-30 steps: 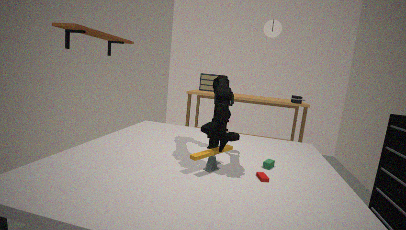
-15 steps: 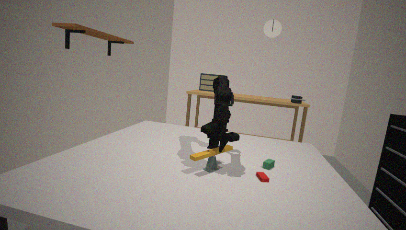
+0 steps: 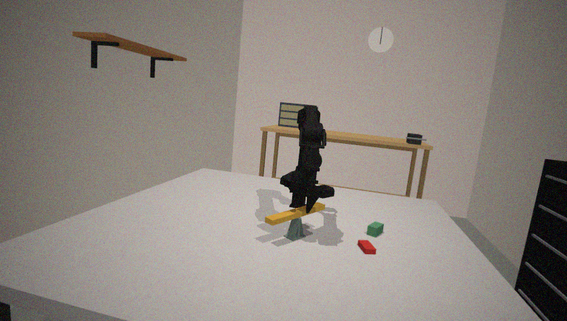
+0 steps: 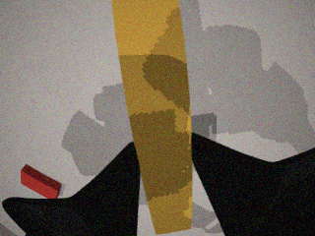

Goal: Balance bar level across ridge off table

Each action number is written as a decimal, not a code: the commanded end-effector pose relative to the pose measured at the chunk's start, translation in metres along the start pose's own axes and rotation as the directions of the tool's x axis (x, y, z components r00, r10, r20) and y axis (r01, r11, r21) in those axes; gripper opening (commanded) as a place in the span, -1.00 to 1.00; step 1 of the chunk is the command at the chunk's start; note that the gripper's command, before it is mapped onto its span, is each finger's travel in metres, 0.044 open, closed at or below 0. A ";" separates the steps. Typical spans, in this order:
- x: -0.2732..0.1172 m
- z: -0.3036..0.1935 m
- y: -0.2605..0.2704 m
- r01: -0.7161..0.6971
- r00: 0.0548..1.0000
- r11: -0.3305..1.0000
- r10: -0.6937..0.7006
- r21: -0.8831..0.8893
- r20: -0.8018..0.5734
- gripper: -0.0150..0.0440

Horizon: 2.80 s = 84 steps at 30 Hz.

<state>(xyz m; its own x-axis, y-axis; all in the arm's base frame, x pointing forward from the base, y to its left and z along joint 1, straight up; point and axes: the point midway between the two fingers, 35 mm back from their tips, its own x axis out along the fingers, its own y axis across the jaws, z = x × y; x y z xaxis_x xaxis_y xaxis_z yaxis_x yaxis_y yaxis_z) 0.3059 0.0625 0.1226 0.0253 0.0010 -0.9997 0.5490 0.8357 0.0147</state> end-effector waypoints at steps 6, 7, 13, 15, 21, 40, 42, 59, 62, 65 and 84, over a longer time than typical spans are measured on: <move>0.001 0.000 0.001 -0.005 1.000 1.000 0.005 -0.001 -0.001 -0.49; 0.001 0.000 0.001 -0.005 1.000 1.000 0.005 -0.001 -0.001 -0.49; 0.001 0.000 0.001 -0.005 1.000 1.000 0.005 -0.001 -0.001 -0.49; 0.001 0.000 0.001 -0.005 1.000 1.000 0.005 -0.001 -0.001 -0.49; 0.002 0.000 0.001 -0.005 1.000 1.000 0.005 -0.001 -0.001 -0.49; 0.004 0.000 0.001 -0.005 1.000 1.000 0.005 -0.001 -0.001 -0.49; 0.004 0.000 0.001 -0.005 1.000 1.000 0.005 -0.001 -0.001 -0.49; 0.005 0.000 0.000 -0.005 1.000 1.000 0.005 -0.001 -0.001 -0.49; 0.005 0.000 0.000 -0.005 1.000 1.000 0.005 -0.001 -0.001 -0.49; 0.006 0.000 0.000 -0.005 1.000 1.000 0.005 -0.001 -0.001 -0.49; 0.007 -0.001 0.000 -0.005 1.000 1.000 0.005 -0.001 -0.001 -0.49</move>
<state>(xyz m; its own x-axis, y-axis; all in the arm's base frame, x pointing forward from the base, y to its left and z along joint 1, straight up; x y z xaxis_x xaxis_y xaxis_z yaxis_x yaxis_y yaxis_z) 0.3058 0.0626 0.1172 0.0278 0.0021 -0.9996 0.5488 0.8358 0.0170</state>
